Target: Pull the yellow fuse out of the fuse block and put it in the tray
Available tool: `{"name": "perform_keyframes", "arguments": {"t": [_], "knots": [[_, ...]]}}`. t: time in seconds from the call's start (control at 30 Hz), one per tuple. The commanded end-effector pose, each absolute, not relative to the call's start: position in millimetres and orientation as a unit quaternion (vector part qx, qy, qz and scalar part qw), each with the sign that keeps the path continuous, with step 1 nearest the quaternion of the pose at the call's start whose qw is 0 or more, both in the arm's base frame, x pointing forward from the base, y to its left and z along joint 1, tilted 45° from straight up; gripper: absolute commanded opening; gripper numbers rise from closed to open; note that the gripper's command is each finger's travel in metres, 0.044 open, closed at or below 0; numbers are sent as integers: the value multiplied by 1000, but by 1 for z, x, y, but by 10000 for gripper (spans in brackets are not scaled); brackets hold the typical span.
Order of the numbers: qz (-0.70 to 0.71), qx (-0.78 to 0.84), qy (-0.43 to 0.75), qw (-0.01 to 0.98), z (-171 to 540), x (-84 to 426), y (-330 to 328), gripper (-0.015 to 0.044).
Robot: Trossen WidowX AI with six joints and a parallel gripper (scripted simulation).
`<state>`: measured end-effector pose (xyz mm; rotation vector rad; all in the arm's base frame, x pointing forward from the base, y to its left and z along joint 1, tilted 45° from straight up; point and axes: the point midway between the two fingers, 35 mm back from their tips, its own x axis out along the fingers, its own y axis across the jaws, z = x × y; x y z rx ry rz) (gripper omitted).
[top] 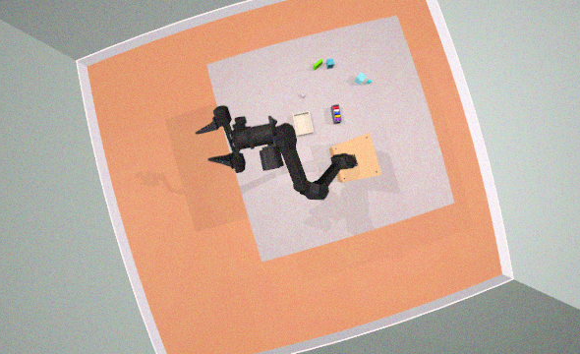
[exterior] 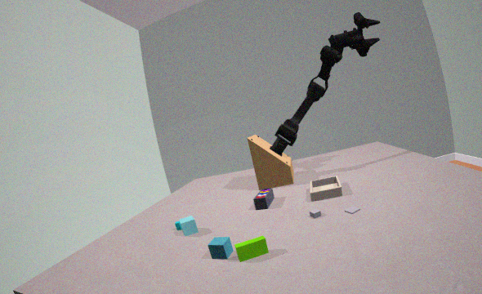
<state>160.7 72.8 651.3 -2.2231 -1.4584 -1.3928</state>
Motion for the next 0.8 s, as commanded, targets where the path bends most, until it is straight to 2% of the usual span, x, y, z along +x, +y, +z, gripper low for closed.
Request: {"name": "perform_keyframes", "arguments": {"t": [0.0, 0.07, 0.4, 0.77], "knots": [[-459, -740, -485, 74, 651, 163, 72, 374], [-429, -751, -489, 110, 647, 179, 68, 321], [-162, -755, -448, 451, 584, 317, 22, 63], [93, -543, -256, 794, 449, 436, -25, 63]]}}
